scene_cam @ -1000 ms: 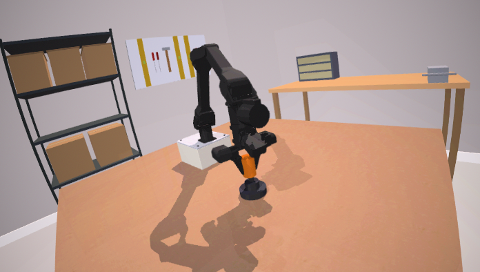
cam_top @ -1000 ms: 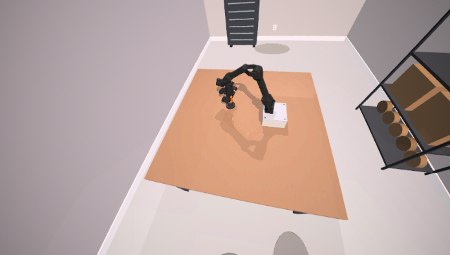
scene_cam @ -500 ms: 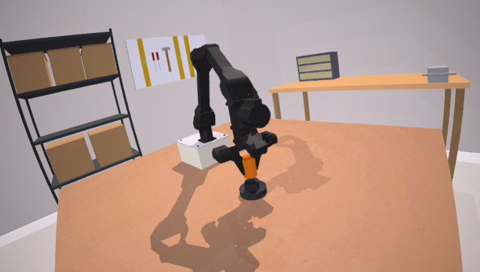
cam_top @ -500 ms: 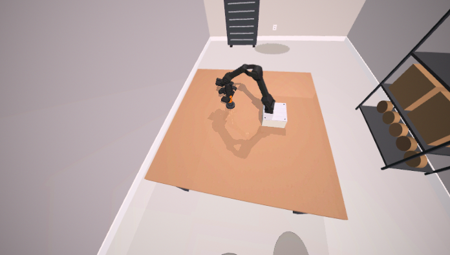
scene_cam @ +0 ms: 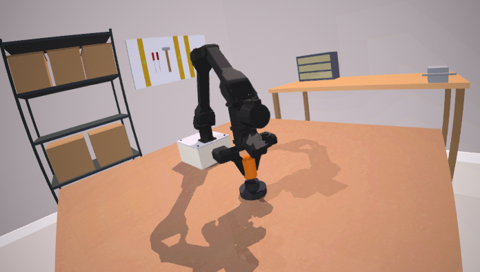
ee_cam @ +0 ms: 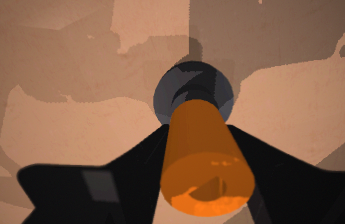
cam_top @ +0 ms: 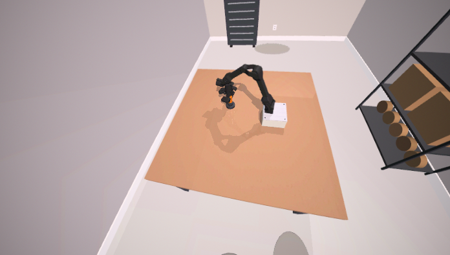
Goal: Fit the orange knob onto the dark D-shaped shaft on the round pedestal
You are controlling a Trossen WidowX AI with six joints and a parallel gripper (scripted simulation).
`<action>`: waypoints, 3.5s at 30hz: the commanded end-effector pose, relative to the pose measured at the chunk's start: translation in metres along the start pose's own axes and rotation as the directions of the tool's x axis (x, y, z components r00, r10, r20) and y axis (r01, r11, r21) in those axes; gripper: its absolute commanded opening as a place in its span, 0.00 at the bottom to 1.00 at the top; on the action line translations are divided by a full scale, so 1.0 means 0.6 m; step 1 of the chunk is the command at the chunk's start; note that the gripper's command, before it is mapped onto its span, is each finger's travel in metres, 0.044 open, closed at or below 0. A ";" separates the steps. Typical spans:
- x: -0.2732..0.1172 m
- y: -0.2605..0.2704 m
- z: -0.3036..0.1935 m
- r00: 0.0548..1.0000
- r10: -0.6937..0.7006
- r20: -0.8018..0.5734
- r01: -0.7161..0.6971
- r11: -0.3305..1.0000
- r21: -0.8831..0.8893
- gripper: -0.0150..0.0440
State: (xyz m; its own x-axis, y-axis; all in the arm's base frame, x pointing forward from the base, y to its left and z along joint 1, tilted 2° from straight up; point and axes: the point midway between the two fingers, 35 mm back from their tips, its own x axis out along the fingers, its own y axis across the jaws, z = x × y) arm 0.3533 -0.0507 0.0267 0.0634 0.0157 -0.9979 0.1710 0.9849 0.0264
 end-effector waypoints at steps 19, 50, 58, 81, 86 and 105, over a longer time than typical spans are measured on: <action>-0.011 0.000 0.001 1.000 0.000 0.000 0.000 0.977 0.212 0.25; -0.006 0.000 -0.004 1.000 0.000 0.000 0.000 0.977 0.212 0.25; -0.010 0.000 -0.003 1.000 0.000 0.000 0.000 0.928 0.373 0.25; -0.003 0.000 0.004 1.000 0.000 0.000 0.000 0.912 0.410 0.25; 0.000 0.000 0.000 1.000 0.000 0.000 0.000 0.912 0.410 0.25; -0.011 -0.001 -0.003 1.000 0.000 0.000 0.000 0.813 0.583 0.25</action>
State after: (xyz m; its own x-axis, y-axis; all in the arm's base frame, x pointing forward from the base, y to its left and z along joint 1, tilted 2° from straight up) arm 0.3502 -0.0505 0.0281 0.0530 0.0170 -0.9984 0.6582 0.7514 0.0477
